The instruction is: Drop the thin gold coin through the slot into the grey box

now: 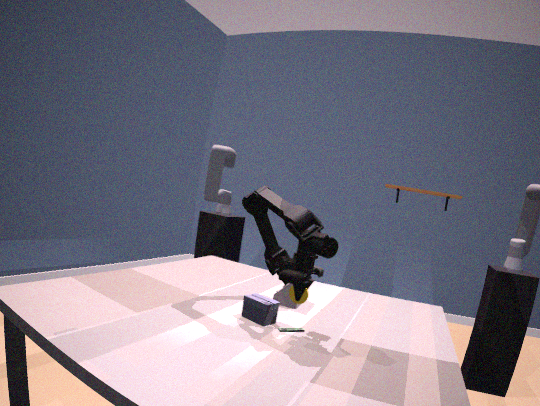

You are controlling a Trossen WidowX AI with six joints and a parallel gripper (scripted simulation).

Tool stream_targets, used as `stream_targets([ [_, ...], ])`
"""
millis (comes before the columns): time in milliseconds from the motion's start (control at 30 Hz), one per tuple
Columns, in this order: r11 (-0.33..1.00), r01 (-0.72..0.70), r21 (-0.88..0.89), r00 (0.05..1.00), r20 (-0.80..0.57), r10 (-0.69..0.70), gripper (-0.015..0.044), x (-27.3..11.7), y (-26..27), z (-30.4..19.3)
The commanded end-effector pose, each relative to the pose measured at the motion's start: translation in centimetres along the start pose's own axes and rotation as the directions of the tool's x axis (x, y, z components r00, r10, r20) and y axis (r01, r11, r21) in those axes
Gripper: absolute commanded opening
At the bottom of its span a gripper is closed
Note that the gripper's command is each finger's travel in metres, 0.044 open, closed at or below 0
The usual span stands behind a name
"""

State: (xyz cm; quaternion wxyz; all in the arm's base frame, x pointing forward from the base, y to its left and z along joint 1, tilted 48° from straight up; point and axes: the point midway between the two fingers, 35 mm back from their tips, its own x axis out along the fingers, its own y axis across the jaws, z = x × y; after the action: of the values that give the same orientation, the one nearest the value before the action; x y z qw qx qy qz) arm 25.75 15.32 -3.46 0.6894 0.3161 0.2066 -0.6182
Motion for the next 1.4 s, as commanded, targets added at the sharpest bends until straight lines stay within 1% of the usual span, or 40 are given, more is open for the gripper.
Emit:
stream_targets([
  [0, 0.994, 0.003, 0.114, 1.000, -0.001, -0.003, 0.0000, 0.0, 0.0, -0.1],
  [267, 0.991, 0.003, 0.136, 1.000, -0.001, -0.003, 0.0000, -0.1, 0.1, 0.3],
  [1367, 0.991, 0.003, 0.133, 1.000, 0.002, -0.003, 0.0000, -0.2, 0.8, 8.9],
])
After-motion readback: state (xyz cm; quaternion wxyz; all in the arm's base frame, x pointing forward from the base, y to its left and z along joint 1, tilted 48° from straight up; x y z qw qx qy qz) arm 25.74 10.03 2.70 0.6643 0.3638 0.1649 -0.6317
